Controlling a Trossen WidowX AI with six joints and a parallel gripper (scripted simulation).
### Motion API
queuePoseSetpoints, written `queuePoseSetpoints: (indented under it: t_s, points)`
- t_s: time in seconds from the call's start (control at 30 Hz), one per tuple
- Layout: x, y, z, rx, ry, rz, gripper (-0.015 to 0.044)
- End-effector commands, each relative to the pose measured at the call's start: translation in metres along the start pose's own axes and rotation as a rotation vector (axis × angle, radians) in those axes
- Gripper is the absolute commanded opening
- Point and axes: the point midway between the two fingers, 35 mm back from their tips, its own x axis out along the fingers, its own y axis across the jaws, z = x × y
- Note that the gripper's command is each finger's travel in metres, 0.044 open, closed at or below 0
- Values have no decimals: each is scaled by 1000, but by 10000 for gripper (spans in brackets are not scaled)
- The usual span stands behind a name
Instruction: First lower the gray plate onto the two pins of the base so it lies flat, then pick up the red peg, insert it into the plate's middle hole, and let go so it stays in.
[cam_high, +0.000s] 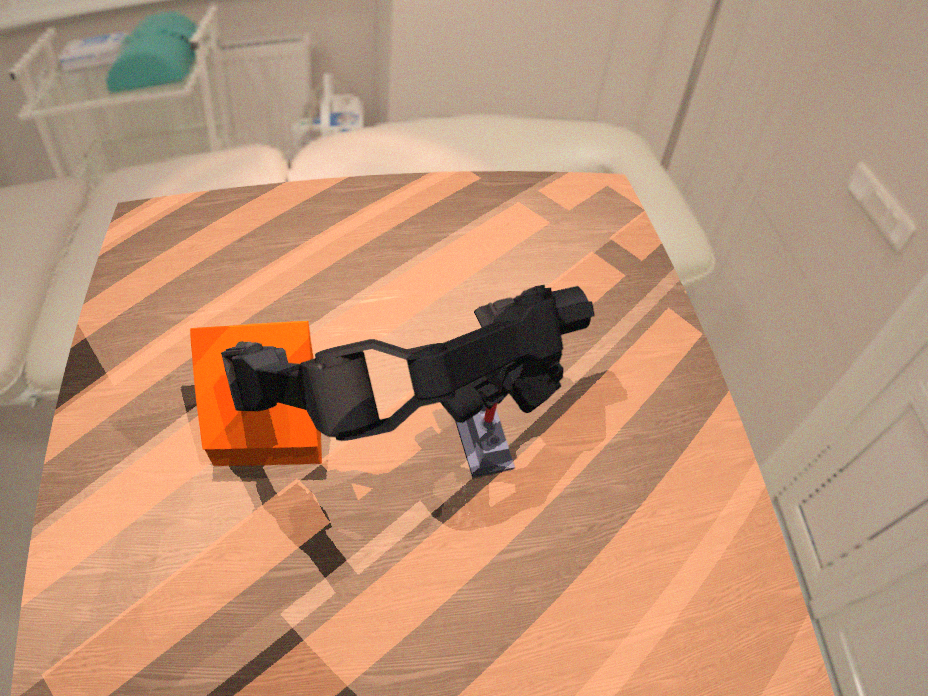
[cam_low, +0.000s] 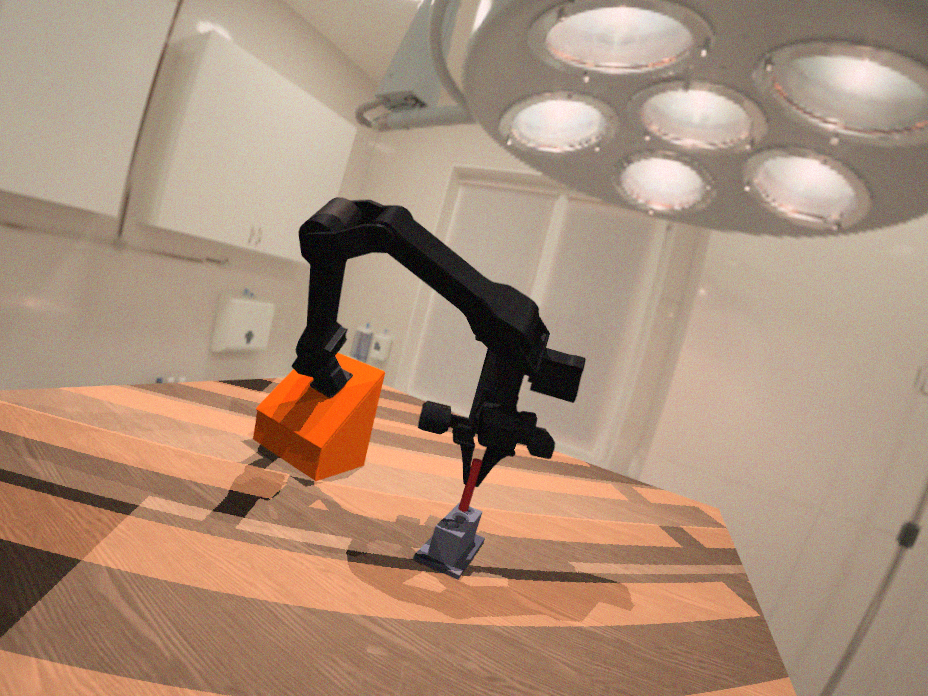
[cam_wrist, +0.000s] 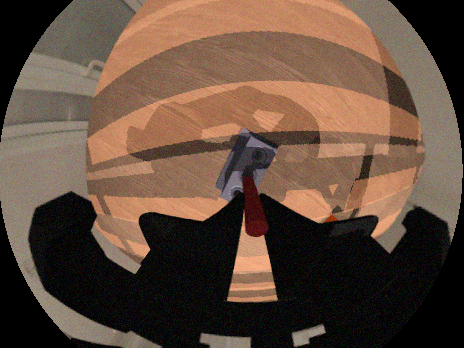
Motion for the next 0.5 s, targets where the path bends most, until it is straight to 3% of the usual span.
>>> queuePoseSetpoints:
  t_s: [0.0,0.47]
  points:
    - [-1,0,1,-2,-4,1,0]
    - [0,0,3,0,0,0,0]
